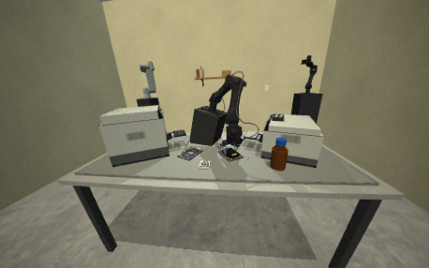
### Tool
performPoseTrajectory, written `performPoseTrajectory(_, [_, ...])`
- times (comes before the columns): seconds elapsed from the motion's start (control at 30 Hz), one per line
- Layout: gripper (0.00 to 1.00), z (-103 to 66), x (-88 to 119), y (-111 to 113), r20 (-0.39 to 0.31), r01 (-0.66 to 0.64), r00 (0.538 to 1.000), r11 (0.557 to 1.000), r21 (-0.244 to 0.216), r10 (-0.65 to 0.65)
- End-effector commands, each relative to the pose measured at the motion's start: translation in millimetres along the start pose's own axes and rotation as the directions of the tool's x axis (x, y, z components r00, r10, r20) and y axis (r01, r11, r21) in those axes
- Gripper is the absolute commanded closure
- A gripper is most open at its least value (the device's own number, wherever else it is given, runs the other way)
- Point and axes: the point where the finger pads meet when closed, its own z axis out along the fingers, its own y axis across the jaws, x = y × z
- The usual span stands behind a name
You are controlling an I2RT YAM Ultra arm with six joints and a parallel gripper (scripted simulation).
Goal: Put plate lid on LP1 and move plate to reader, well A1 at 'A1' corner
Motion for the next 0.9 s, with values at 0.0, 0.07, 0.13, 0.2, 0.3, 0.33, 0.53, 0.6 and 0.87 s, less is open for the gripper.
performPoseTrajectory(0.0, [0.15, -4.6, -16, 2, 0.043, 0.006, 0.999, 1.000, 0.005, -0.006])
performPoseTrajectory(0.07, [0.15, -1.2, -15, 1, 0.039, 0.005, 0.999, 1.000, 0.004, -0.005])
performPoseTrajectory(0.13, [0.15, 1.6, -13, 0, 0.033, 0.002, 0.999, 1.000, 0.005, -0.002])
performPoseTrajectory(0.2, [0.15, -5.0, -19, 1, 0.046, 0.003, 0.999, 1.000, 0.005, -0.003])
performPoseTrajectory(0.3, [0.15, 1.7, -15, 0, 0.038, 0.003, 0.999, 1.000, 0.005, -0.003])
performPoseTrajectory(0.33, [0.15, 2.2, -12, 0, 0.029, 0.001, 1.000, 1.000, 0.005, -0.001])
performPoseTrajectory(0.53, [0.00, -0.2, -6, 0, 0.017, 0.001, 1.000, 1.000, 0.001, -0.001])
performPoseTrajectory(0.6, [0.00, -0.2, -6, 0, 0.017, 0.001, 1.000, 1.000, 0.001, -0.001])
performPoseTrajectory(0.87, [0.00, -0.2, -6, 0, 0.017, 0.001, 1.000, 1.000, 0.001, -0.001])
